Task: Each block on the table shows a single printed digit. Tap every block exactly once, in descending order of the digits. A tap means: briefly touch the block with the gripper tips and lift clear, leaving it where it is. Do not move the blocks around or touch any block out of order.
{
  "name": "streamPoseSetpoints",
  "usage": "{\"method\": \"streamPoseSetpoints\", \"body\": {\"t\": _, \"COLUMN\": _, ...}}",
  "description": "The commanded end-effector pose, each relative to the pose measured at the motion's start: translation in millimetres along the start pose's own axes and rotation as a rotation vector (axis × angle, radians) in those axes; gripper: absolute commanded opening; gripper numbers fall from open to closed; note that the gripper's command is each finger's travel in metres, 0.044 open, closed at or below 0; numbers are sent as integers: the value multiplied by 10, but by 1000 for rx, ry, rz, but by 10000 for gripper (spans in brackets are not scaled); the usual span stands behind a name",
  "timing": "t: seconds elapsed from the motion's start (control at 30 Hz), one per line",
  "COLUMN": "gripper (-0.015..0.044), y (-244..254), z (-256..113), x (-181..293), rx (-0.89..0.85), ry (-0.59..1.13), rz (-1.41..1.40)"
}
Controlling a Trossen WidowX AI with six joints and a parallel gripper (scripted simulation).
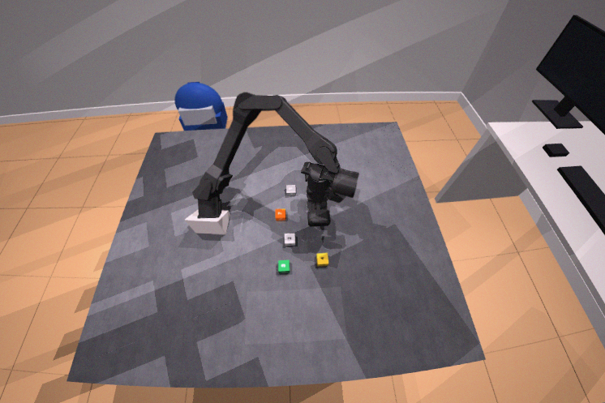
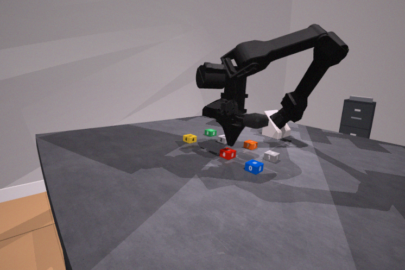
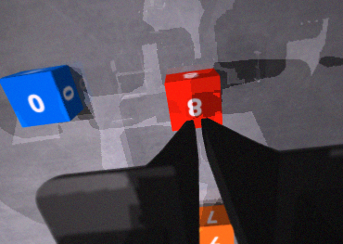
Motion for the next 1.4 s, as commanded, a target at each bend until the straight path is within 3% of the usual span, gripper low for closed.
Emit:
{"method": "streamPoseSetpoints", "body": {"t": 0.0, "gripper": 20, "y": -4, "z": -138, "x": -28, "rx": 9, "ry": -11, "rz": -10}}
{"method": "streamPoseSetpoints", "body": {"t": 0.1, "gripper": 20, "y": -11, "z": -223, "x": -37, "rx": 10, "ry": -12, "rz": -10}}
{"method": "streamPoseSetpoints", "body": {"t": 0.3, "gripper": 20, "y": -5, "z": -922, "x": -21, "rx": 12, "ry": -9, "rz": -9}}
{"method": "streamPoseSetpoints", "body": {"t": 0.47, "gripper": 20, "y": -2, "z": -947, "x": 1, "rx": 12, "ry": -9, "rz": -8}}
{"method": "streamPoseSetpoints", "body": {"t": 0.63, "gripper": 20, "y": 38, "z": -997, "x": 512, "rx": 16, "ry": -6, "rz": -4}}
{"method": "streamPoseSetpoints", "body": {"t": 0.83, "gripper": 20, "y": 143, "z": -931, "x": 1144, "rx": 11, "ry": -3, "rz": -2}}
{"method": "streamPoseSetpoints", "body": {"t": 1.03, "gripper": 20, "y": 145, "z": -905, "x": 1160, "rx": 11, "ry": -3, "rz": -2}}
{"method": "streamPoseSetpoints", "body": {"t": 1.23, "gripper": 20, "y": 140, "z": -202, "x": 1147, "rx": 10, "ry": -5, "rz": -3}}
{"method": "streamPoseSetpoints", "body": {"t": 1.37, "gripper": 20, "y": 147, "z": -118, "x": 1158, "rx": 8, "ry": -5, "rz": -4}}
Point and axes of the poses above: the point midway between the two fingers, 35 mm back from their tips, its own z axis out along the fingers, its own y axis across the jaws, x = y × z, the point moved 1 cm from there along -z, back along the fingers, and after that the axes turned 6 degrees about -z, right-handed, at the moved point
